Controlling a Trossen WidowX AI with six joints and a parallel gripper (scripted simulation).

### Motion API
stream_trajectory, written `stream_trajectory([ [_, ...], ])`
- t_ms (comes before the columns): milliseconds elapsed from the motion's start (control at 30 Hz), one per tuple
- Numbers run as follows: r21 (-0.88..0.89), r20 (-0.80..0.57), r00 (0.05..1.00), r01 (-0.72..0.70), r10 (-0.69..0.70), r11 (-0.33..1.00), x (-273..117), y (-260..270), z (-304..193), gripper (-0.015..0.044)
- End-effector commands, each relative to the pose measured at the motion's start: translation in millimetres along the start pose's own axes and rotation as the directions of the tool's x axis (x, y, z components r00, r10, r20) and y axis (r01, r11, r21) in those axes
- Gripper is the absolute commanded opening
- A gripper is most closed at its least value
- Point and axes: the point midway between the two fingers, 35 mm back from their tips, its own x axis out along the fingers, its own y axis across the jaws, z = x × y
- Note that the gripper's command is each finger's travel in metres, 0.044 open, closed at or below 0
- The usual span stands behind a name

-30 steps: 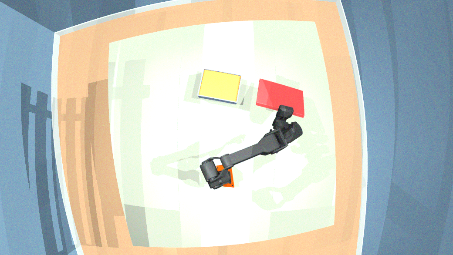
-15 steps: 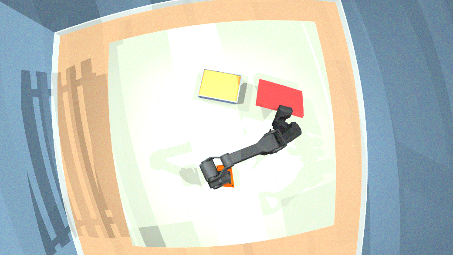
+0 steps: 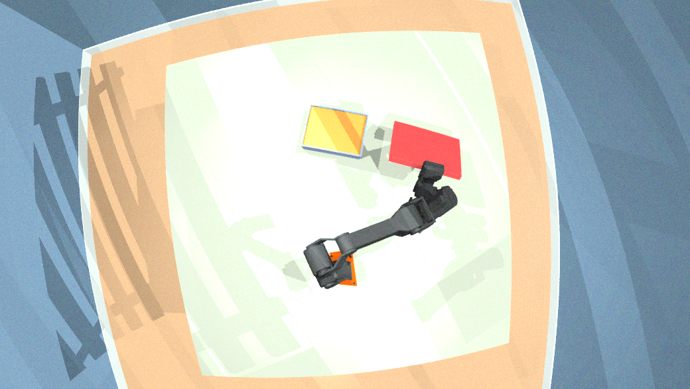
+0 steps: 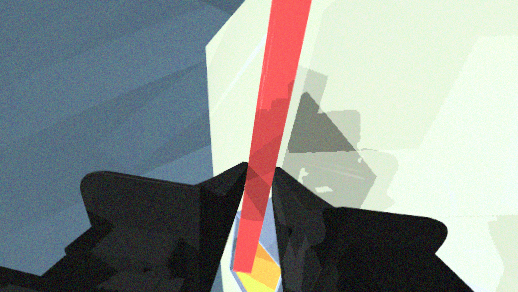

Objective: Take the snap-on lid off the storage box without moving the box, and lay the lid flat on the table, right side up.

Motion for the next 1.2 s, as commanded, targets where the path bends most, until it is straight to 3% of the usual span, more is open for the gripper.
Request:
stream_trajectory([
  [0,-0.001,-0.006,1.0,-0.009,0.009,1.0,1,0,-1,0.0],
  [1167,-0.001,-0.007,1.0,-0.01,0.01,1.0,19,-21,-2,0.0],
])
